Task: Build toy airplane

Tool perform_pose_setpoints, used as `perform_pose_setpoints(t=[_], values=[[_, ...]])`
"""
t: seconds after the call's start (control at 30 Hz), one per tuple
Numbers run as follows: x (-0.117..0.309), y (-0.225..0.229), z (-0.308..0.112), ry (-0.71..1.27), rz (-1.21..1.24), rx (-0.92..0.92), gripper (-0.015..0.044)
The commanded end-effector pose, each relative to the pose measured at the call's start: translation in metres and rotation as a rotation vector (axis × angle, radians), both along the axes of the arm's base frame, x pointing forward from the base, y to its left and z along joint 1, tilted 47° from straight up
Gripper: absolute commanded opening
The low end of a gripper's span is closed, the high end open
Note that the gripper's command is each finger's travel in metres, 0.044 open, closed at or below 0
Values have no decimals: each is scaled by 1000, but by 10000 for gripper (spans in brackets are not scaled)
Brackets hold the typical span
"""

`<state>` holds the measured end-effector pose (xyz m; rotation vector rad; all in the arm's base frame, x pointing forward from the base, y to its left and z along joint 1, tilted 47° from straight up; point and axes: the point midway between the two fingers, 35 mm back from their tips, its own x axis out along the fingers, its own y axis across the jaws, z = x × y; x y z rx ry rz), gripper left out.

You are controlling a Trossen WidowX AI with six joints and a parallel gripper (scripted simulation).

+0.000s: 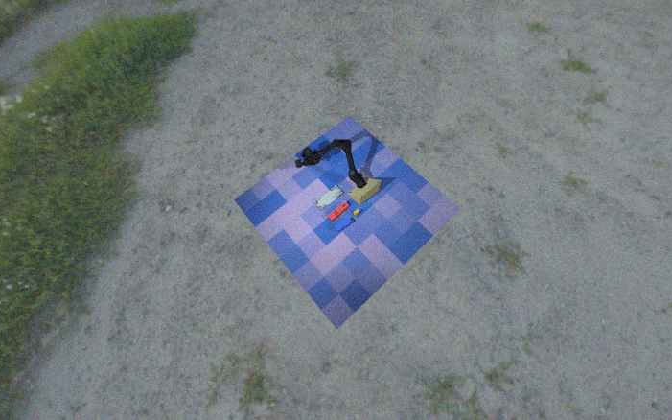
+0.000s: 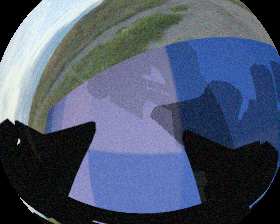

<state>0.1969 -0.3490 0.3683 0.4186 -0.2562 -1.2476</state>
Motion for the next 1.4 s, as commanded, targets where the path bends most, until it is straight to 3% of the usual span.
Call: perform_pose_setpoints(t=[0.0,0.2,0.4,0.7,1.03,1.37], values=[[39,13,-18,1,86,62,440],[109,55,-67,115,260,199,440],[142,86,-106,219,340,309,440],[186,190,-203,620,493,515,440],[161,328,-289,1256,602,534,440],[92,421,-315,1884,565,219,440]])
